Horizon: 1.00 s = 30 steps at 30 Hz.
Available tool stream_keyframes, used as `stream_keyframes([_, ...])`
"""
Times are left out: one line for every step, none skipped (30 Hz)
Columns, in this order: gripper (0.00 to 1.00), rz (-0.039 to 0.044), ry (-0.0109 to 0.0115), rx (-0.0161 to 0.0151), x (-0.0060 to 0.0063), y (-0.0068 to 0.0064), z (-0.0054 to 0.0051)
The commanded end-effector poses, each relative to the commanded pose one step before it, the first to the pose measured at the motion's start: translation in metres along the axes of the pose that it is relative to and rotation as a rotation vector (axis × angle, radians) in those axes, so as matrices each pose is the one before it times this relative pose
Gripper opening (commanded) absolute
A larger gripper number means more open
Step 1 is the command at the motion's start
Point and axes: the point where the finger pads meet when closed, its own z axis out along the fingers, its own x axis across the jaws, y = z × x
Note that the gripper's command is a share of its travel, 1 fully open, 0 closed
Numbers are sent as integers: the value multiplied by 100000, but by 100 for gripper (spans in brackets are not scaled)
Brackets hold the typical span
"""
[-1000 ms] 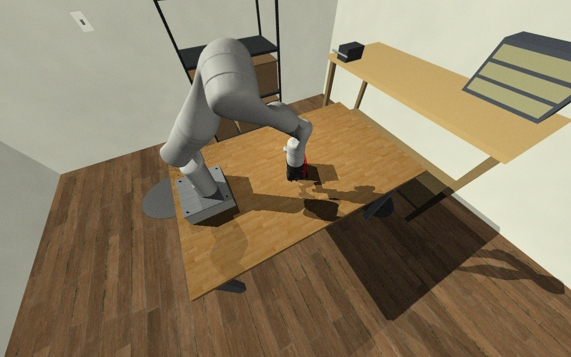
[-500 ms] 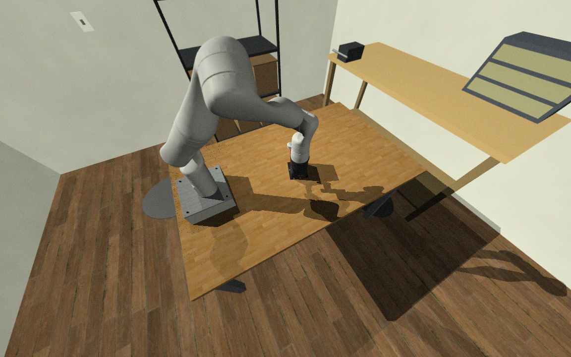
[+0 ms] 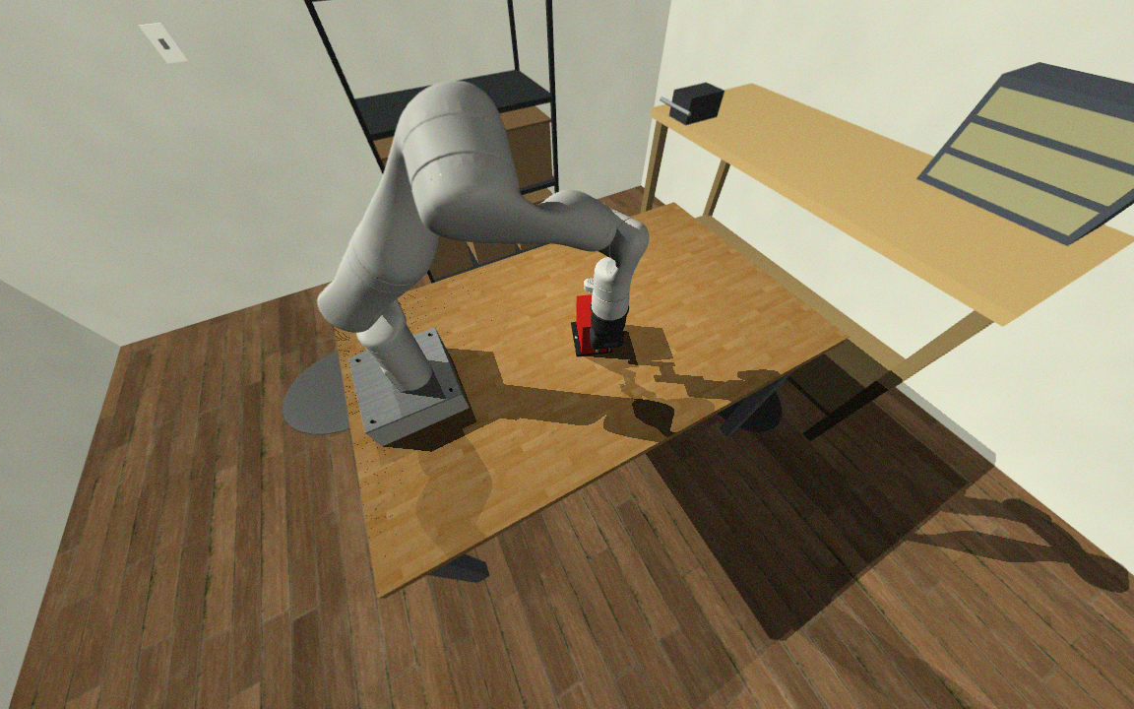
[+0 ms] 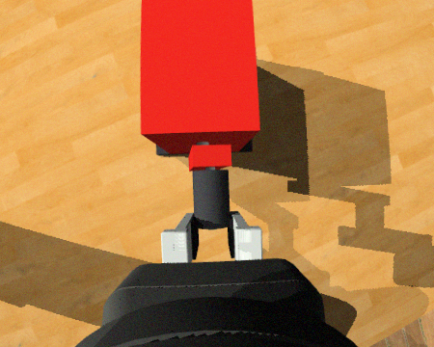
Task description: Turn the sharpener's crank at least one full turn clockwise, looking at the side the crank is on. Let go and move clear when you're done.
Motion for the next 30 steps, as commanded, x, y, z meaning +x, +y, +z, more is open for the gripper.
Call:
stream_keyframes([0,-81,-488,82,311,-52,43])
stream_keyframes([0,-58,-206,-18,-79,-1,45])
stream_keyframes([0,0,0,0,0,0,0])
stream_keyframes([0,0,0,0,0,0,0])
stream_keyframes([0,-120,-426,-36,-222,-3,89])
stream_keyframes([0,0,0,0,19,0,1])
stream_keyframes([0,0,0,0,10,0,1])
stream_keyframes([0,0,0,0,4,0,0])
stream_keyframes([0,0,0,0,1,0,0])
stream_keyframes([0,0,0,0,0,0,0])
stream_keyframes([0,0,0,0,0,0,0])
stream_keyframes([0,0,0,0,0,0,0])
stream_keyframes([0,0,0,0,0,0,0])
stream_keyframes([0,0,0,0,0,0,0])
stream_keyframes([0,0,0,0,0,0,0])
stream_keyframes([0,0,0,0,0,0,0])
stream_keyframes([0,0,0,0,0,0,0])
stream_keyframes([0,0,0,0,0,0,0])
stream_keyframes([0,0,0,0,0,0,0])
stream_keyframes([0,0,0,0,0,0,0])
stream_keyframes([0,0,0,0,0,0,0])
stream_keyframes([0,0,0,0,0,0,0])
stream_keyframes([0,0,0,0,0,0,0])
stream_keyframes([0,0,0,0,0,0,0])
stream_keyframes([0,0,0,0,0,0,0])
stream_keyframes([0,0,0,0,0,0,0])
stream_keyframes([0,0,0,0,0,0,0])
stream_keyframes([0,0,0,0,0,0,0])
stream_keyframes([0,0,0,0,0,0,0])
stream_keyframes([0,0,0,0,0,0,0])
